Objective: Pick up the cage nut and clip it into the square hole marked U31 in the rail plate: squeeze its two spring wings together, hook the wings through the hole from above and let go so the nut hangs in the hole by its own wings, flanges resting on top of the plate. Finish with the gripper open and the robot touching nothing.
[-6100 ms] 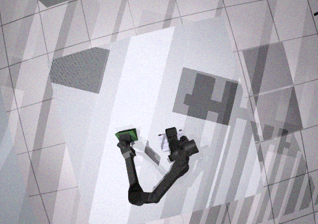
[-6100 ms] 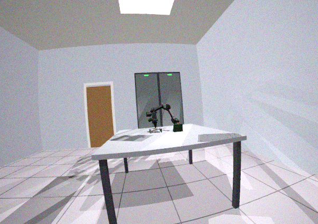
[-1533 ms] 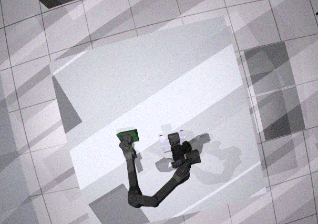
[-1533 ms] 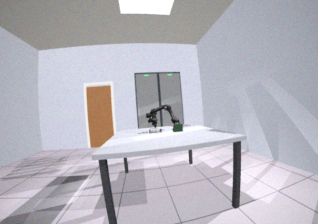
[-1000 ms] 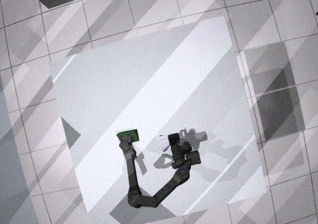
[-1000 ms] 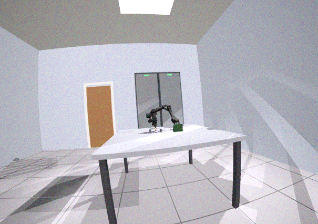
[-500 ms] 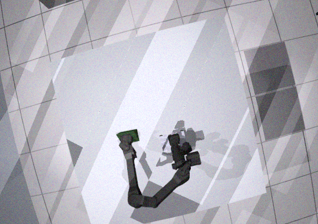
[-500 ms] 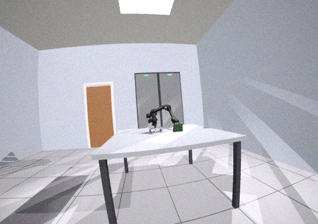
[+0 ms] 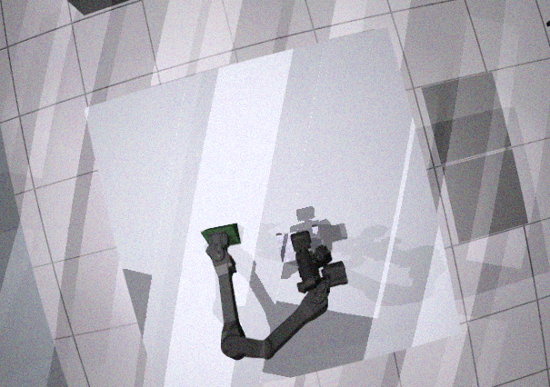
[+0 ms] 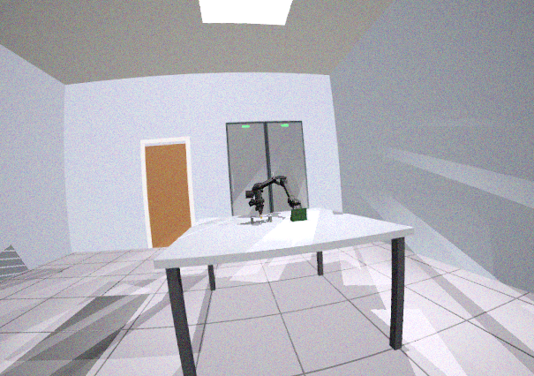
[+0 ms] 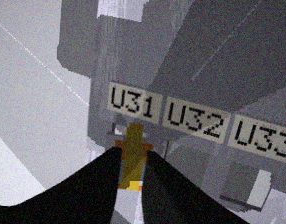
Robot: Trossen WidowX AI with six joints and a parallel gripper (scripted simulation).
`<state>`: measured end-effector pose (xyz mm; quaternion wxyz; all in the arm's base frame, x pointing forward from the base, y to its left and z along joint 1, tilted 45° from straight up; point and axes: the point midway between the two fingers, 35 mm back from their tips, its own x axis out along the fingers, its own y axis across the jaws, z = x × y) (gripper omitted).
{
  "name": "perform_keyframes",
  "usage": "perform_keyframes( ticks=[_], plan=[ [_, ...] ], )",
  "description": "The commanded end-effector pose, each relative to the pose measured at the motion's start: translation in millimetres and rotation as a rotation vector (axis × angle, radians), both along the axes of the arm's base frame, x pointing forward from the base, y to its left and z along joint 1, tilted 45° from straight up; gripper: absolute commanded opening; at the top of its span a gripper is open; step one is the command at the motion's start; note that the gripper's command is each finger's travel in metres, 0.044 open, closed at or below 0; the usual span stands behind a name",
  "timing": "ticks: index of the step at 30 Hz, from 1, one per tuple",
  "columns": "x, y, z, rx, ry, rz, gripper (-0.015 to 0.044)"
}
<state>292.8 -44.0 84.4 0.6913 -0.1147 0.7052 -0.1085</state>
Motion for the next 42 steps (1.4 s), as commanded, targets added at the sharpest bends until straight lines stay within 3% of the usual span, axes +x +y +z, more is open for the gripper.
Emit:
perform_keyframes(
  ticks=[1,42],
  plan=[
    [-0.1,0.5,-0.6,-0.016,0.0,-0.001,0.0023],
    [0.1,1.1,-1.2,-0.053,0.0,-0.001,0.0023]
  ],
)
